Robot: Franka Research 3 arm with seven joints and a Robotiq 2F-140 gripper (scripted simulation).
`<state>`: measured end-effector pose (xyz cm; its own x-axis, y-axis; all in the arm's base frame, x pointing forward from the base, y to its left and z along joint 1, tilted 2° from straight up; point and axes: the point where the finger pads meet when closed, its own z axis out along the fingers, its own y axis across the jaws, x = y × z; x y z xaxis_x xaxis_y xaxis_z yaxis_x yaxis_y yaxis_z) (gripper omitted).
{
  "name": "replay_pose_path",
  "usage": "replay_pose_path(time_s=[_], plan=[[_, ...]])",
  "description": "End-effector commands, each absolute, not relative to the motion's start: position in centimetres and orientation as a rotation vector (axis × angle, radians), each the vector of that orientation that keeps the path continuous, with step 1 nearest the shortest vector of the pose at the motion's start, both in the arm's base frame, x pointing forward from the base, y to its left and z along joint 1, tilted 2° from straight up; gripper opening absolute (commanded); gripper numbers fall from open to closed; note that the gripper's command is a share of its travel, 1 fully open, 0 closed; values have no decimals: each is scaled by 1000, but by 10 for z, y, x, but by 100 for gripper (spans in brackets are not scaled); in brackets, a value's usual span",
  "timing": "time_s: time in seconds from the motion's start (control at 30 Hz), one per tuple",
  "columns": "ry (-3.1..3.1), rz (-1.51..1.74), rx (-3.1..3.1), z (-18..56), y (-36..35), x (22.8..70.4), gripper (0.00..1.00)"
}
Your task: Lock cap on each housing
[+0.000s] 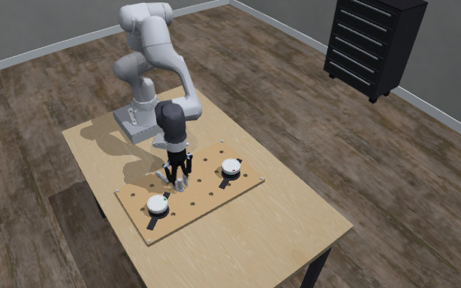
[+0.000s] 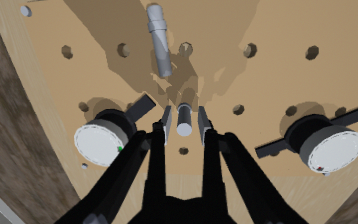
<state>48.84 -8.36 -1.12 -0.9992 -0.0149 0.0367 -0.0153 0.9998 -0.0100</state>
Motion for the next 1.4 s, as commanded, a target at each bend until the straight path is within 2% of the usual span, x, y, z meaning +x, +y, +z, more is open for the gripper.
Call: replay_pose_path(time_s=[0.0, 0.2, 0.23, 1.37], plan=[[-3105, 14, 24, -12, -84, 488, 36], [-3105, 14, 24, -12, -84, 488, 36], [-3105, 14, 24, -12, -84, 488, 10], [-3105, 14, 24, -12, -84, 488, 10]])
